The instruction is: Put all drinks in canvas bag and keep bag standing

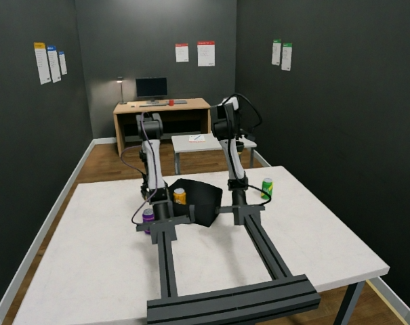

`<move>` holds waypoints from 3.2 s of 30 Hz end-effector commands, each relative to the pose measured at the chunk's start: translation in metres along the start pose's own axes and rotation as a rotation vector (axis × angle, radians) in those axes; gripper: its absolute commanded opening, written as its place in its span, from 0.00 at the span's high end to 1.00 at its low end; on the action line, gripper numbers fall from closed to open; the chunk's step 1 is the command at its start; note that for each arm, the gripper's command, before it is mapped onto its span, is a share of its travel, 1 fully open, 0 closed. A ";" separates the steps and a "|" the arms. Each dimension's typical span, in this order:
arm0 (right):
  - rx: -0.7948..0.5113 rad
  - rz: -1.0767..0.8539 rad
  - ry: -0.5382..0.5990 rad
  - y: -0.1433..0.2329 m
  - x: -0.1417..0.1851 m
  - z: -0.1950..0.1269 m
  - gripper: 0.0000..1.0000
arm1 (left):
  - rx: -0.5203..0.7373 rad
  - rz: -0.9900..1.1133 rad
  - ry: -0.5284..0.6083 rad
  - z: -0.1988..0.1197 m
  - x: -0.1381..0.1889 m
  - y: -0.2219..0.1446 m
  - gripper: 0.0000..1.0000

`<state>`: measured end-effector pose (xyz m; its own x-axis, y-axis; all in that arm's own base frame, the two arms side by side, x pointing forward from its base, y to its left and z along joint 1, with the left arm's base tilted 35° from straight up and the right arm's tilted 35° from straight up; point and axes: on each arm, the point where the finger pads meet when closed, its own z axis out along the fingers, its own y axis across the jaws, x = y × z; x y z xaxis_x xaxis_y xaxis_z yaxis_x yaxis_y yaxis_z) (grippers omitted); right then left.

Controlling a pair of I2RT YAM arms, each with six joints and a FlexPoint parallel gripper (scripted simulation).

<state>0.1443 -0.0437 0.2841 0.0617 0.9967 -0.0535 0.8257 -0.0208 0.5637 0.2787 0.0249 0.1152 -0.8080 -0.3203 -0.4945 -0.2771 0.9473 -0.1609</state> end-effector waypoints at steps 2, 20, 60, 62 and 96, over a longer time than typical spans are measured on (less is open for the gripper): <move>-0.022 -0.011 0.002 0.002 0.002 -0.003 0.00 | 0.117 0.152 -0.065 -0.005 0.000 0.004 0.16; -0.022 -0.011 0.002 0.002 0.002 -0.003 0.00 | 0.167 0.279 -0.166 -0.003 0.018 0.032 0.16; -0.022 -0.011 0.002 0.002 0.002 -0.003 0.00 | 0.159 0.702 -0.528 -0.008 0.048 0.056 0.16; -0.022 -0.011 0.002 0.002 0.002 -0.003 0.00 | 0.145 0.737 -0.559 -0.008 0.050 0.058 0.16; -0.022 -0.011 0.002 0.002 0.002 -0.003 0.00 | 0.086 0.725 -0.579 0.026 0.049 0.069 0.16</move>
<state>0.1443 -0.0437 0.2841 0.0616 0.9967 -0.0535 0.8257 -0.0208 0.5637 0.2248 0.0676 0.0580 -0.3933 0.3691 -0.8421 0.2811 0.9203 0.2721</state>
